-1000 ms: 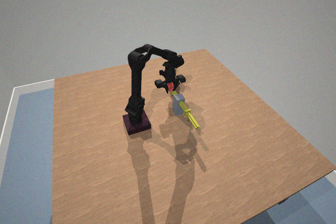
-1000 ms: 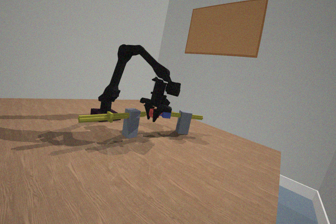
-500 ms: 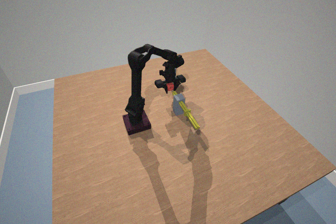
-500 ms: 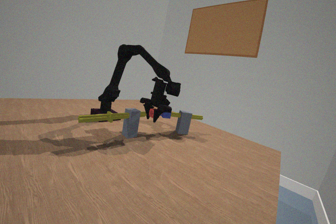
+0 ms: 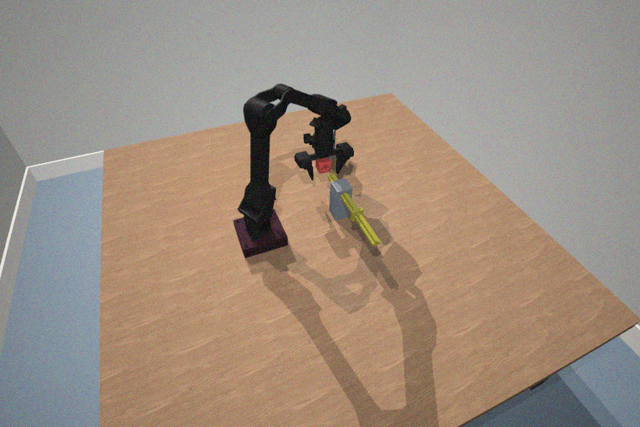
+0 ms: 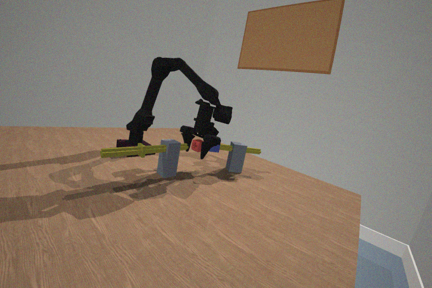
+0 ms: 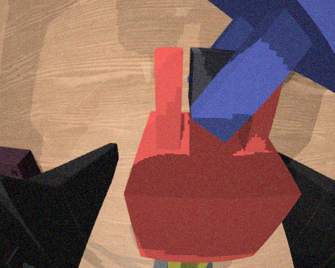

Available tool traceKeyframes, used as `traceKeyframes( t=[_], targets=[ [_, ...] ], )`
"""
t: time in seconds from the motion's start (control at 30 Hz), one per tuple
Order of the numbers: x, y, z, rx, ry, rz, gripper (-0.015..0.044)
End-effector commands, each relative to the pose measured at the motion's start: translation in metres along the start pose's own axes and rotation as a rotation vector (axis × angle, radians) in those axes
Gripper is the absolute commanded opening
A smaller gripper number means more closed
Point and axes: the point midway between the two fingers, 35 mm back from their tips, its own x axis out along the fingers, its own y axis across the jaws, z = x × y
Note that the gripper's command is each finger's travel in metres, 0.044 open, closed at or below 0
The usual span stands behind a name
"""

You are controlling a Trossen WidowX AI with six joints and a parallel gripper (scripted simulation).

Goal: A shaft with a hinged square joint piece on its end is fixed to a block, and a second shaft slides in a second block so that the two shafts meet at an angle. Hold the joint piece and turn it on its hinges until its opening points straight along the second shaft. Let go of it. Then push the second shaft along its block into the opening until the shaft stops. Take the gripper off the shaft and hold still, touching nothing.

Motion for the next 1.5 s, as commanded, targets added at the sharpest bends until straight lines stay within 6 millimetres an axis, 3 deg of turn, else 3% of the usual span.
traceKeyframes(
  t=[0.0, 0.1, 0.47, 0.77, 1.47],
  targets=[
    [0.0, 0.0, 0.0, 0.001, -0.001, 0.0, 0.044],
    [-0.001, 0.0, -0.001, 0.002, -0.023, 0.004, 0.044],
    [-0.026, 0.0, -0.009, -0.002, -0.356, 0.003, 0.044],
    [-0.028, -0.001, -0.009, 0.002, -0.371, 0.0, 0.044],
    [-0.098, -0.008, -0.01, 0.689, -0.252, 0.069, 0.044]
  ],
)
